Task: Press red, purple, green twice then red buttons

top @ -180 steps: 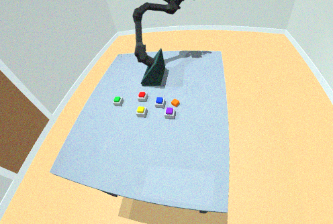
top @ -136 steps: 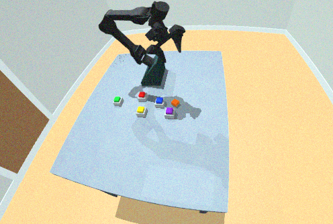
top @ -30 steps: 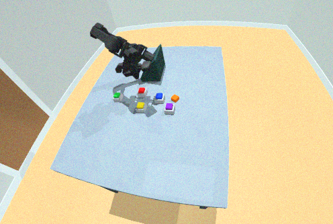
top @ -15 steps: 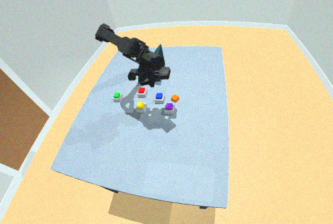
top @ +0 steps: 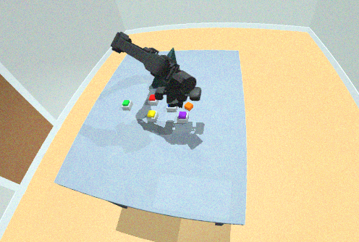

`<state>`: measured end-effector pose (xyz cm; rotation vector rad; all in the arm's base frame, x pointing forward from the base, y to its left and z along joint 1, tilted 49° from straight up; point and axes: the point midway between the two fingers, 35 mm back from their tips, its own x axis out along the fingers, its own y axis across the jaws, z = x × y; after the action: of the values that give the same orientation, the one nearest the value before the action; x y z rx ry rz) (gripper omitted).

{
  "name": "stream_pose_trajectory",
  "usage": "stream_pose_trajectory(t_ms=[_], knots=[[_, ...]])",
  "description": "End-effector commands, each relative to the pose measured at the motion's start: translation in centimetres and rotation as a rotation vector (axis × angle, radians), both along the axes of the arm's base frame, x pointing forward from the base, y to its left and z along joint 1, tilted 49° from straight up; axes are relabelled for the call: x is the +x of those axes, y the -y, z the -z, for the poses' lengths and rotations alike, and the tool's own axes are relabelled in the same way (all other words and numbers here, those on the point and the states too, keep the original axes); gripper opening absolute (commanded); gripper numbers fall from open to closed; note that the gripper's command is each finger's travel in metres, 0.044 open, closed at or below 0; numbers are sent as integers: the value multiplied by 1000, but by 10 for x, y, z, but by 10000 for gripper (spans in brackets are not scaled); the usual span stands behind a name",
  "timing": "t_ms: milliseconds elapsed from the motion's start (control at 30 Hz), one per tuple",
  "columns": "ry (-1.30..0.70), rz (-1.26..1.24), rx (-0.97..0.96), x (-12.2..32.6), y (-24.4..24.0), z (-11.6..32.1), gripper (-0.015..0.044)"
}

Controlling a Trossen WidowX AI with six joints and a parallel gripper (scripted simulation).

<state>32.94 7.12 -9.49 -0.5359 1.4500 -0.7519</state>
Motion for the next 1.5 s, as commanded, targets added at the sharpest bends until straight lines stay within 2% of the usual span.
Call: stream_pose_trajectory(t_ms=[0,833,1467], knots=[[-32,13,-18,-9,25,18,20],[-32,13,-20,-12,51,40,20],[-32,13,-20,-12,51,41,20]])
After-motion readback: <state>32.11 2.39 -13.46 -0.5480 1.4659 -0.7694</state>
